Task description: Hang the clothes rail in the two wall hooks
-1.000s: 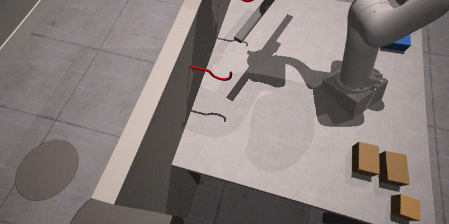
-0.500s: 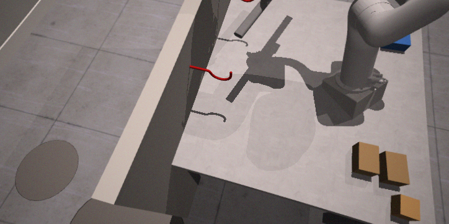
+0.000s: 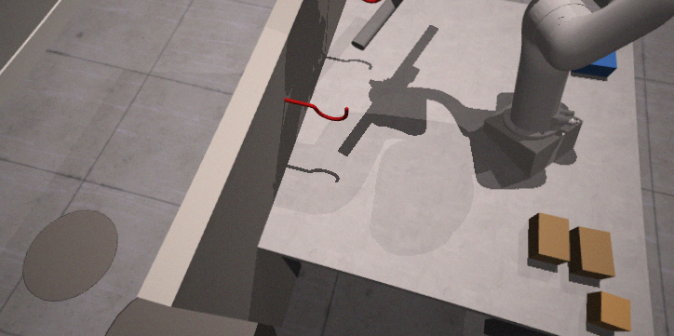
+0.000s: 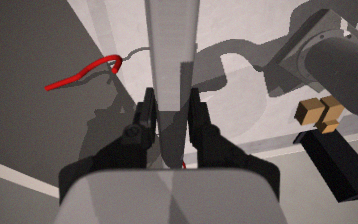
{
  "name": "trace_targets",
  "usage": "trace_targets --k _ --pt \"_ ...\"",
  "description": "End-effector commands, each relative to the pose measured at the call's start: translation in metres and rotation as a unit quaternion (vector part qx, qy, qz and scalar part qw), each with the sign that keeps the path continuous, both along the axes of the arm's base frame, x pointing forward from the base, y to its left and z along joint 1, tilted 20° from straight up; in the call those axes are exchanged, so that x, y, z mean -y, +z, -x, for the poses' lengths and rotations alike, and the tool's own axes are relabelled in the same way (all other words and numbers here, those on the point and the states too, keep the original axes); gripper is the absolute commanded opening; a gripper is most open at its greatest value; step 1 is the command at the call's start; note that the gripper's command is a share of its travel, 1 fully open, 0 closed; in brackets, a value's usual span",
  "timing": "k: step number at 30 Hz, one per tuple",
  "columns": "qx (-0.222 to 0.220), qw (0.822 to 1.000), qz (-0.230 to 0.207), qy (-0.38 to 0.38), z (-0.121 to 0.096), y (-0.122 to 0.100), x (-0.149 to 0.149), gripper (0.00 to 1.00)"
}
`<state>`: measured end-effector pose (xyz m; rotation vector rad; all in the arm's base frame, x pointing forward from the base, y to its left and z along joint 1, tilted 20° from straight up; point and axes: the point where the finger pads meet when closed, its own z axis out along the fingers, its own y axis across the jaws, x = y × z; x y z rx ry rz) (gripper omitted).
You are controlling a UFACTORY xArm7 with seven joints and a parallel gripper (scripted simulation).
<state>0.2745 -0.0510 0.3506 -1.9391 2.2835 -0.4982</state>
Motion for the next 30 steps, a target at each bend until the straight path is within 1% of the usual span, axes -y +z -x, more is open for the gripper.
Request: trace_targets --k 1,13,28,30 --pt "0.002 1.000 0.000 0.000 0.001 0.007 -0.001 0.00" --pt "0.002 1.000 0.000 0.000 0.001 0.007 -0.003 0.00" --pt "0.002 1.000 0.000 0.000 0.005 0.000 -0.032 0.00" --pt "0.002 1.000 0.000 0.000 0.005 0.000 -0.032 0.00"
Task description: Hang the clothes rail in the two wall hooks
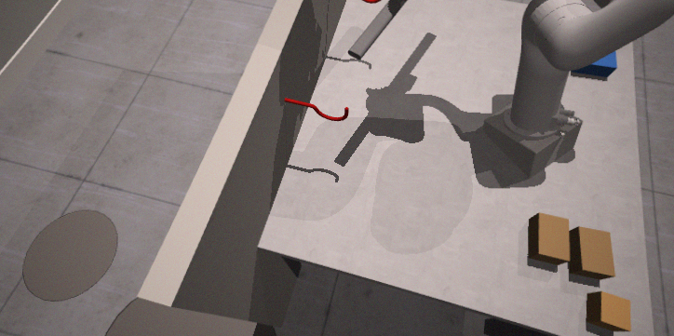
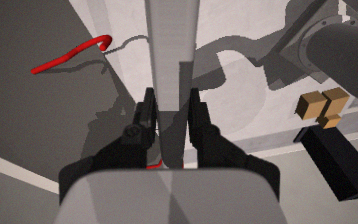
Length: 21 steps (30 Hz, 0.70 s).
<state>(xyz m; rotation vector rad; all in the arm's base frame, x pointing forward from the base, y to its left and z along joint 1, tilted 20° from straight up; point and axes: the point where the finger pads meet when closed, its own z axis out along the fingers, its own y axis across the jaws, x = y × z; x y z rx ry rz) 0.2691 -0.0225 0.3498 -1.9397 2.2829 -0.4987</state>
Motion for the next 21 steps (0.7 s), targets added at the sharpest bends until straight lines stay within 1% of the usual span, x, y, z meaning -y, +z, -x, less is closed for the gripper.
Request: trace_targets --k 1,21 --pt "0.002 1.000 0.000 0.000 0.000 0.000 -0.006 0.00" --pt "0.002 1.000 0.000 0.000 0.005 -0.008 -0.040 0.00"
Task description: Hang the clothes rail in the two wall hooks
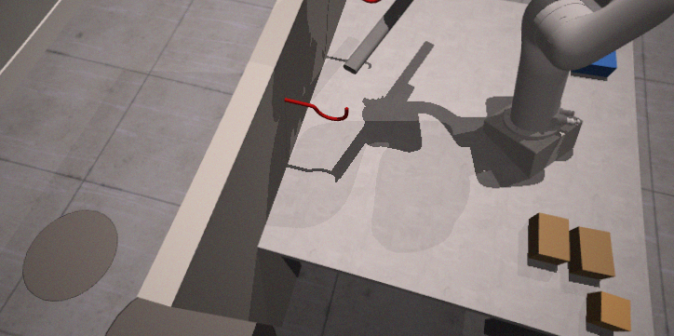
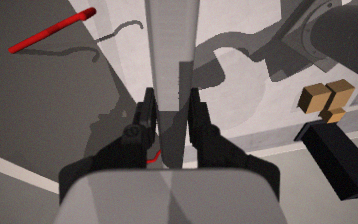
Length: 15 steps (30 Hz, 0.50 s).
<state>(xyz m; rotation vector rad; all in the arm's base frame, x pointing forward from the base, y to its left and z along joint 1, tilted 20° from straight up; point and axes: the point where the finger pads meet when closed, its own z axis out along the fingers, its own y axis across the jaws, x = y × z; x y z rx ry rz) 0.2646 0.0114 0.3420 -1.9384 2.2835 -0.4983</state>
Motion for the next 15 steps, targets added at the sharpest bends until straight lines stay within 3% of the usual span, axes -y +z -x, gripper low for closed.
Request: trace_targets --k 1,15 --pt "0.002 1.000 0.000 0.000 0.001 0.000 -0.008 0.00" --pt "0.002 1.000 0.000 0.000 0.004 -0.006 -0.032 0.00"
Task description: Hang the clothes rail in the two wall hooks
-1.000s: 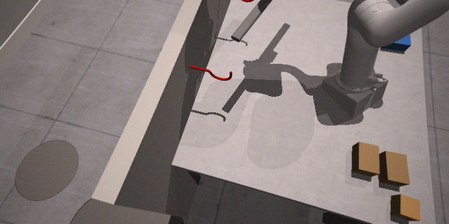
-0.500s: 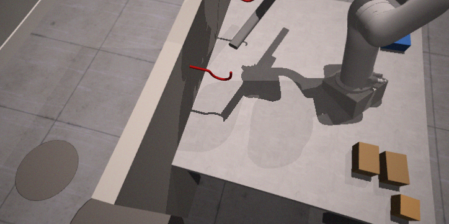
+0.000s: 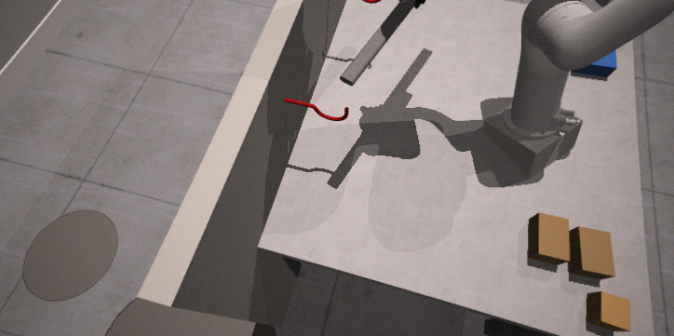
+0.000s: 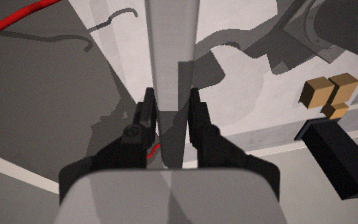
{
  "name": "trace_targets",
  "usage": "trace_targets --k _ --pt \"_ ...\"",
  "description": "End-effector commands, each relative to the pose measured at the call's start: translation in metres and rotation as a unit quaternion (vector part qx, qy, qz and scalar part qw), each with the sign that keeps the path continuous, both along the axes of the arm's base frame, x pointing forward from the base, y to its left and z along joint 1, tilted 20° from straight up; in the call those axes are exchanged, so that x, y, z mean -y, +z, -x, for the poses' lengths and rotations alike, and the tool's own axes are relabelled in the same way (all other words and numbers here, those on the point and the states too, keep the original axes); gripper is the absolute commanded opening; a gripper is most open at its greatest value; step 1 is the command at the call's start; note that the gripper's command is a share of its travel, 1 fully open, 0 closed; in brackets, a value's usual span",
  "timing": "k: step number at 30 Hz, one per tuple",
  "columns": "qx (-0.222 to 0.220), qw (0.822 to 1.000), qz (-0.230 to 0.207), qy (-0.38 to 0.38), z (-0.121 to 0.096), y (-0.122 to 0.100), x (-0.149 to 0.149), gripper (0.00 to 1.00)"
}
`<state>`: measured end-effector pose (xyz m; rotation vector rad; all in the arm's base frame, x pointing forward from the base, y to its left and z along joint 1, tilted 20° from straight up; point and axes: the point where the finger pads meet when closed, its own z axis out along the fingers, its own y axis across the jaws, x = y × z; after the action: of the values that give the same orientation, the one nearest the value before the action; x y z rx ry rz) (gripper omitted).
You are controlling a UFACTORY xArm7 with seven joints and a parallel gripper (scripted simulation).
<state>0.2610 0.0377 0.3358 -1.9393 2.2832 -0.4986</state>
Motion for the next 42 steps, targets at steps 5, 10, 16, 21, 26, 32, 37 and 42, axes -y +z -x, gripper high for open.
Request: trace_targets --k 5,10,16,21,26,32,37,42 --pt "0.002 1.000 -0.001 0.000 0.001 -0.002 -0.015 0.00" --pt "0.002 1.000 -0.001 0.000 0.003 -0.004 -0.025 0.00" --pt "0.002 1.000 -0.001 0.000 0.004 -0.006 -0.033 0.00" --pt "0.002 1.000 -0.001 0.000 0.005 -0.008 -0.042 0.00" --pt "0.002 1.000 -0.001 0.000 0.006 -0.010 -0.052 0.00" --pt "0.002 1.000 -0.001 0.000 0.007 -0.012 -0.060 0.00" --pt "0.002 1.000 -0.001 0.000 0.009 -0.014 -0.068 0.00" --pt "0.002 1.000 -0.001 0.000 0.009 -0.014 -0.068 0.00"
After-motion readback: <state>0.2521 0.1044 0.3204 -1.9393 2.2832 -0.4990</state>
